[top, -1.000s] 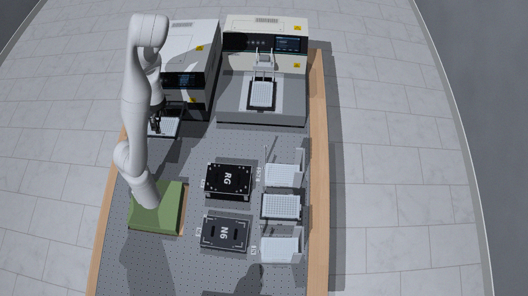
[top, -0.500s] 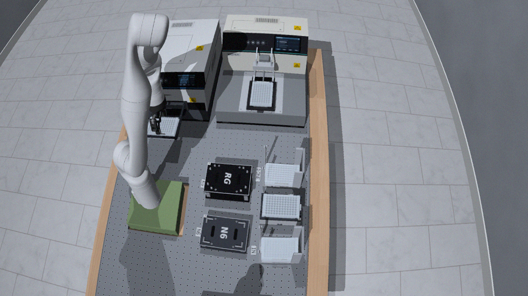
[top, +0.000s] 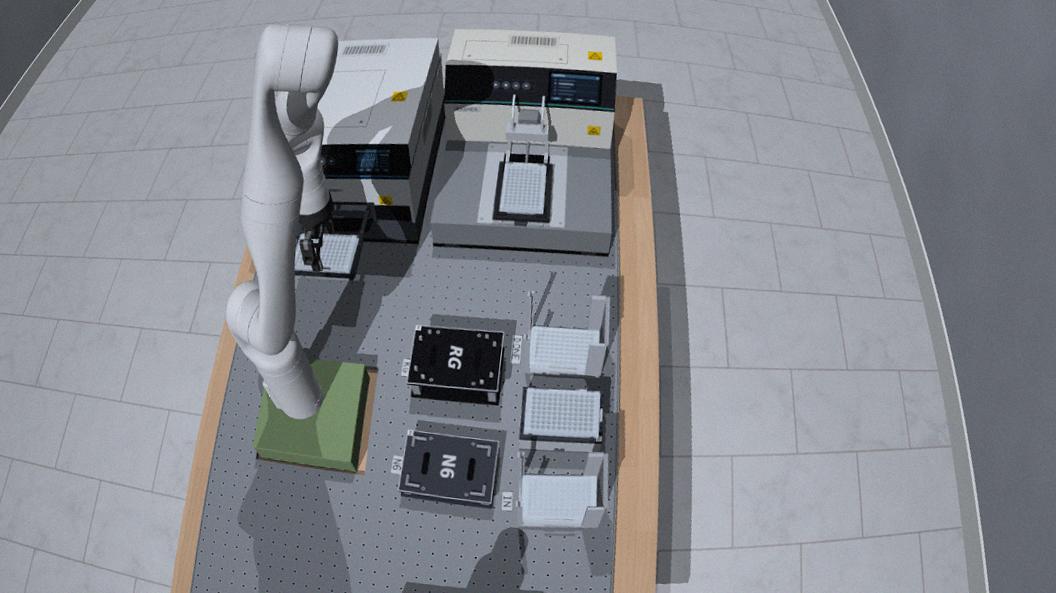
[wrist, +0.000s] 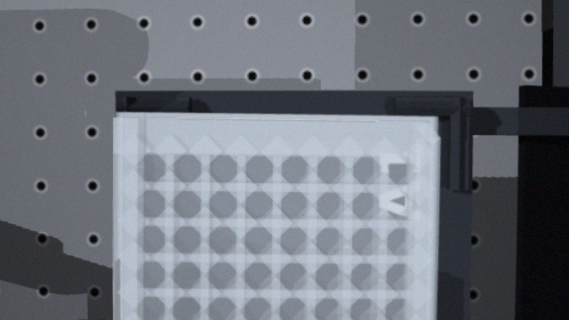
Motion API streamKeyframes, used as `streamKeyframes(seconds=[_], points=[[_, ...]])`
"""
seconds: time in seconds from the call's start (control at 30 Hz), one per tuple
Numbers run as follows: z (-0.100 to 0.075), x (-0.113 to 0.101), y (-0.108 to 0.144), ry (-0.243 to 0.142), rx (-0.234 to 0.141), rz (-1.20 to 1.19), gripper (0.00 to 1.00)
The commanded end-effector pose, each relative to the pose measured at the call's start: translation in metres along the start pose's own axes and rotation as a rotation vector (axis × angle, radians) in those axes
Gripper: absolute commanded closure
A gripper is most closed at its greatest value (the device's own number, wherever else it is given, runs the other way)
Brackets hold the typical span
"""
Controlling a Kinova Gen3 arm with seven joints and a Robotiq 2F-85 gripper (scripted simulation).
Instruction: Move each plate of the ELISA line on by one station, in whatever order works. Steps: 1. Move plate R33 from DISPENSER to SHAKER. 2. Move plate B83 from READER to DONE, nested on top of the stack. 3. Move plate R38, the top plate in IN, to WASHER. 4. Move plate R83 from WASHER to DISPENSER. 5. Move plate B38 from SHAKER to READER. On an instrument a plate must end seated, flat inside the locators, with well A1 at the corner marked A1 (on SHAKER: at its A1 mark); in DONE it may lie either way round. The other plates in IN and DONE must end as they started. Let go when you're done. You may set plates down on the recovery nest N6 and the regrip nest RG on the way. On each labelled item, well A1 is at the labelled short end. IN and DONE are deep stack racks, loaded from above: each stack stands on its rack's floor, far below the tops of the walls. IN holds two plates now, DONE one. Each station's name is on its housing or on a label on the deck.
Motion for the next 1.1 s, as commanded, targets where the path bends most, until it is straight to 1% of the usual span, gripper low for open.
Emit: streamKeyframes(seconds=[0.0,0.5,0.53,1.07], points=[[0.002,0.0006,-0.0004,0.0,0.0,0.004,0.0],[0.0011,0.0003,-0.0002,0.0,0.001,0.001,0.0],[0.0011,0.0003,-0.0002,0.0,0.001,0.001,0.06],[0.0011,0.0003,-0.0002,0.0,0.001,0.001,0.06]])
Point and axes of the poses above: the point where the finger pads meet when closed, its own z axis out along the fingers, its own y axis across the jaws, x = y × z, the point moved 1 cm from there along -z, back along the fingers, and after that the axes turned 7 degrees about z, right-handed, at the moved point
